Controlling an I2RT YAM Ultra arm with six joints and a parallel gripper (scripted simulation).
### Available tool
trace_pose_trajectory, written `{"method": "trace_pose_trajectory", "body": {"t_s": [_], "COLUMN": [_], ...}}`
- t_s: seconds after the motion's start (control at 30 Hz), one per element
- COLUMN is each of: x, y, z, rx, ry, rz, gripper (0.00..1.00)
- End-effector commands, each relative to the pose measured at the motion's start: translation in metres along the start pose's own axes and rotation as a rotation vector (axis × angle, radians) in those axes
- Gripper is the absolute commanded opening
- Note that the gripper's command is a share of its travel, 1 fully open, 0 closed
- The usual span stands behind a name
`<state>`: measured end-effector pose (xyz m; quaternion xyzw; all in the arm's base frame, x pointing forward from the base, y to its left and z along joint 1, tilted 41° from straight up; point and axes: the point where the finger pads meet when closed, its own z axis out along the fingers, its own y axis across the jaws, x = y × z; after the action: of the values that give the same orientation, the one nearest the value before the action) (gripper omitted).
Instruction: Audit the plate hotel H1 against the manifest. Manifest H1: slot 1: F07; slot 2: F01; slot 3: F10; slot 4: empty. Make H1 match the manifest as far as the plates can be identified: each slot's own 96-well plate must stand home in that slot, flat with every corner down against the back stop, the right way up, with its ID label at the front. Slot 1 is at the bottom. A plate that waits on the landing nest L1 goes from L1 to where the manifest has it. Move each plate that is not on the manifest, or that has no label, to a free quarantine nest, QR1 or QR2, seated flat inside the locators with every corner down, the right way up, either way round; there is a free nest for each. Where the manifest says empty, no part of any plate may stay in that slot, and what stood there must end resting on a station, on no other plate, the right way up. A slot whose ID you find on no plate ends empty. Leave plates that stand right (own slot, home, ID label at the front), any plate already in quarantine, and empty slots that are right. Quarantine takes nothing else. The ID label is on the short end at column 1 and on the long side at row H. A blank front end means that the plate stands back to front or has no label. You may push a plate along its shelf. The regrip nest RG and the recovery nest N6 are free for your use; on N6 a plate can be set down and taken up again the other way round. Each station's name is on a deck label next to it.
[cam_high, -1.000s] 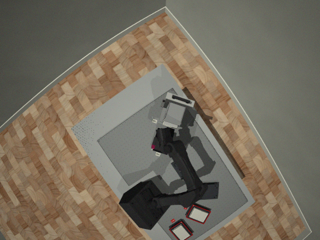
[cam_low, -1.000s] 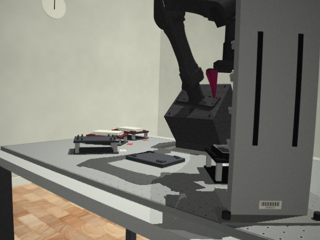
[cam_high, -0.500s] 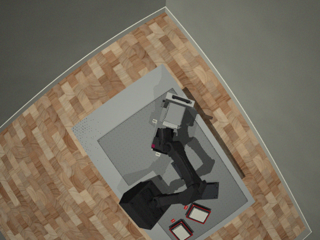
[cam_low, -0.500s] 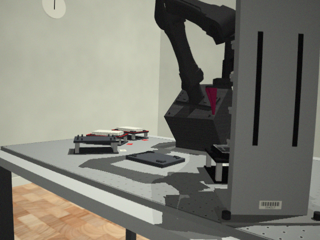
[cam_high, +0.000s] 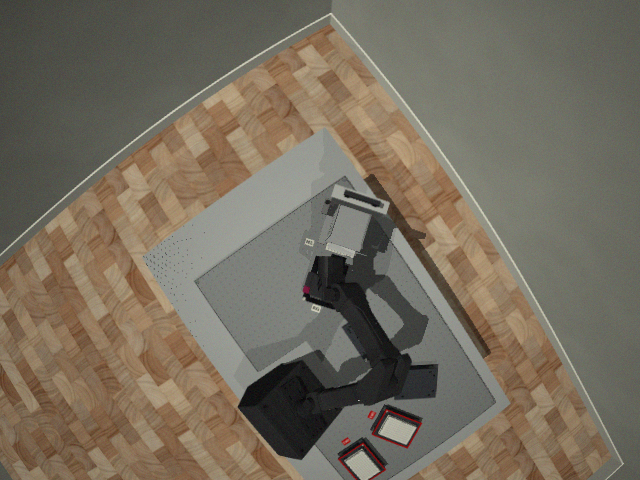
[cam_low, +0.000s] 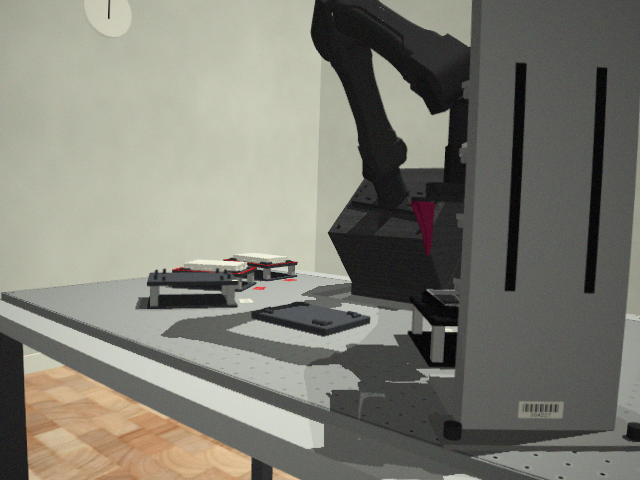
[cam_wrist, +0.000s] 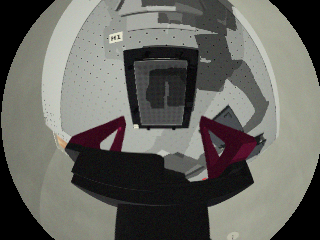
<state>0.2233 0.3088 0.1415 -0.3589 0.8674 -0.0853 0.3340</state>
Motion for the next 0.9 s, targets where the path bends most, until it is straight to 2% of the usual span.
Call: {"method": "trace_pose_trajectory", "body": {"t_s": [0.0, 0.77, 0.87], "x": [-0.0075, -0.0074, -0.0076], "y": [0.0023, 0.0023, 0.0023], "z": [-0.0031, -0.0031, 0.0009], "rx": [-0.012, -0.012, -0.012], "ry": [-0.03, -0.03, -0.03], "rz": [0.004, 0.004, 0.004], "gripper": [1.0, 1.0, 1.0]}}
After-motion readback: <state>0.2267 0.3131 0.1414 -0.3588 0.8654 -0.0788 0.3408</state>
